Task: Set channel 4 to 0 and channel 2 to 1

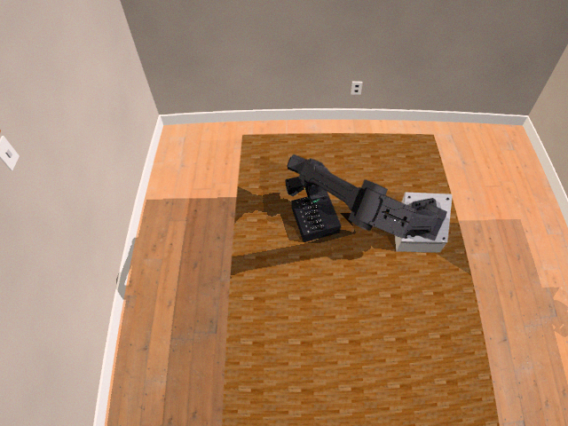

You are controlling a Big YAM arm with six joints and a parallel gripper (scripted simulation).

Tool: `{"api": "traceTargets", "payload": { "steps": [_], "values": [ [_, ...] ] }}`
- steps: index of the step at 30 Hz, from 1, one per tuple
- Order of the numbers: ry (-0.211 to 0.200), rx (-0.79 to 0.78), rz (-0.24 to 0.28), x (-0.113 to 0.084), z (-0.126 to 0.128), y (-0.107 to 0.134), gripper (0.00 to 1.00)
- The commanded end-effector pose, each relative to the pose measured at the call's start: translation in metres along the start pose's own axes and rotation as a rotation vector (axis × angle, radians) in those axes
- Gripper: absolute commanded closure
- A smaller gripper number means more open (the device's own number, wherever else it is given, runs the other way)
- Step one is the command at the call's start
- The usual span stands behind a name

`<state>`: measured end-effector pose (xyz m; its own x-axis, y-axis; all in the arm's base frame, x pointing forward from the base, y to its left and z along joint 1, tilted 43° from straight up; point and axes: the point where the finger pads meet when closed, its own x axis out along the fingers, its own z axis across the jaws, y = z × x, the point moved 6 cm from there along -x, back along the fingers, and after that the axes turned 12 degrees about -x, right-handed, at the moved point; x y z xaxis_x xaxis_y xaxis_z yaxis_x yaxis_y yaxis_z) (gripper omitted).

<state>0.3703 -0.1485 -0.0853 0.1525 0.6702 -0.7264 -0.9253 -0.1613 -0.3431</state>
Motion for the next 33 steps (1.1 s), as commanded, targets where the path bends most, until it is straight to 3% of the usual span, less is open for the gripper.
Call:
{"api": "traceTargets", "payload": {
  "steps": [1,33],
  "values": [
    [0.007,-0.03,-0.01,0.0,-0.009,-0.025,1.0],
    [0.008,-0.034,-0.01,0.0,-0.011,-0.035,1.0]
  ]
}}
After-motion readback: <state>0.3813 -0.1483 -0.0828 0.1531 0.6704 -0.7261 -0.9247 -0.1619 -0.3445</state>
